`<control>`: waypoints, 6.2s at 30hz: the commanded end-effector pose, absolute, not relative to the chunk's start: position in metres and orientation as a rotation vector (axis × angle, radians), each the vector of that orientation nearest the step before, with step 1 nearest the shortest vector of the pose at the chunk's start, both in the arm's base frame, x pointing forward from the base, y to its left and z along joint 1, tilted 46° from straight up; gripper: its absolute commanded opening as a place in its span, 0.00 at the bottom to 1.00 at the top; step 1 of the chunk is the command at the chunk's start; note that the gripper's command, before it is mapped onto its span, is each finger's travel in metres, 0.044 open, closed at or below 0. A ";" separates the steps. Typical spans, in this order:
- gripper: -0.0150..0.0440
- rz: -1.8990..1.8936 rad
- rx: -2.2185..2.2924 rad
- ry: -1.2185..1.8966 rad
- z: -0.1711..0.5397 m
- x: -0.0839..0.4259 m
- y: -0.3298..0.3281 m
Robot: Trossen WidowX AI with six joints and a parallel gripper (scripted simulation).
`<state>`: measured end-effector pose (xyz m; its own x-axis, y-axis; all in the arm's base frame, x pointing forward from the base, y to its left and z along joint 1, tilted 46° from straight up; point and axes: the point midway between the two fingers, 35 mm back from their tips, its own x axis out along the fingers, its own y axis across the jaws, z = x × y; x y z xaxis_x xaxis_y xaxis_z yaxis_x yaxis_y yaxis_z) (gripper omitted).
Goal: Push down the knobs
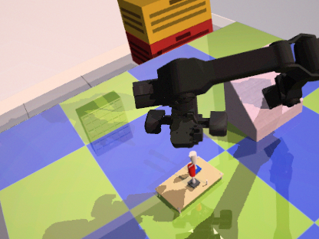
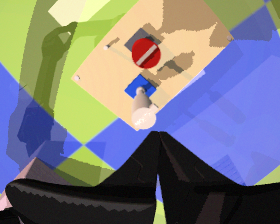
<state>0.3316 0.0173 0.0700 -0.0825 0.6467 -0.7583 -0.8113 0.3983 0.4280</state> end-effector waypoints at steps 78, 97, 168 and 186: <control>0.25 1.291 -0.133 1.047 0.040 0.320 0.040; 0.25 1.291 -0.132 1.047 0.033 0.319 0.047; 0.25 1.291 -0.132 1.047 0.027 0.318 0.053; 0.25 1.291 -0.132 1.047 0.026 0.318 0.054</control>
<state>0.3176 0.0517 0.0272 -0.0896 0.7152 -0.6931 -0.8237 0.3380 0.4552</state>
